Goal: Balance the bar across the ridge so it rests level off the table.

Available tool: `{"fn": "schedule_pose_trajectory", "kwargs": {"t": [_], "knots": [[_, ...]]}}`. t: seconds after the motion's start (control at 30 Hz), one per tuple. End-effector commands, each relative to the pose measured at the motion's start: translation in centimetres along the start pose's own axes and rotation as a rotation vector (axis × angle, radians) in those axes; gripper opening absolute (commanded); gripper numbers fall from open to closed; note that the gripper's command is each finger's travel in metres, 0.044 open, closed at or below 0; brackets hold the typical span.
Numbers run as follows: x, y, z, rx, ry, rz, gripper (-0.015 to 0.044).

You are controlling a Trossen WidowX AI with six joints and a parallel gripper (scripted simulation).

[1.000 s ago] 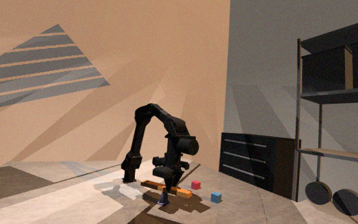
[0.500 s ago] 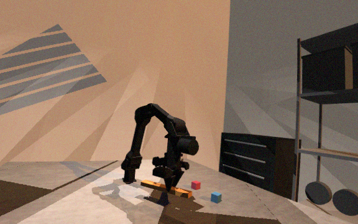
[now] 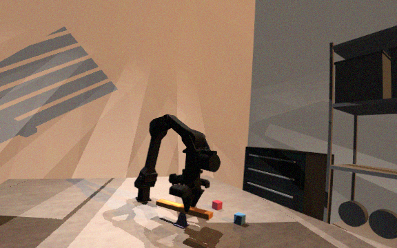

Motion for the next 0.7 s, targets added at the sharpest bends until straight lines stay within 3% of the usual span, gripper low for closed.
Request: {"fn": "schedule_pose_trajectory", "kwargs": {"t": [0.0, 0.67], "knots": [[0.01, -0.16, -0.02, 0.000, 0.002, 0.000, 0.0000], [0.00, -0.33, -0.04, 0.000, 0.002, 0.000, 0.0000]]}}
Point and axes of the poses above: the point midway between the two fingers, 35 mm back from their tips, its own y axis back along the fingers, its own x axis across the jaws, z = x × y, the point moved 2 cm from there along y, back along the fingers, and after that the axes turned 8 degrees about y, right-handed, at the moved point
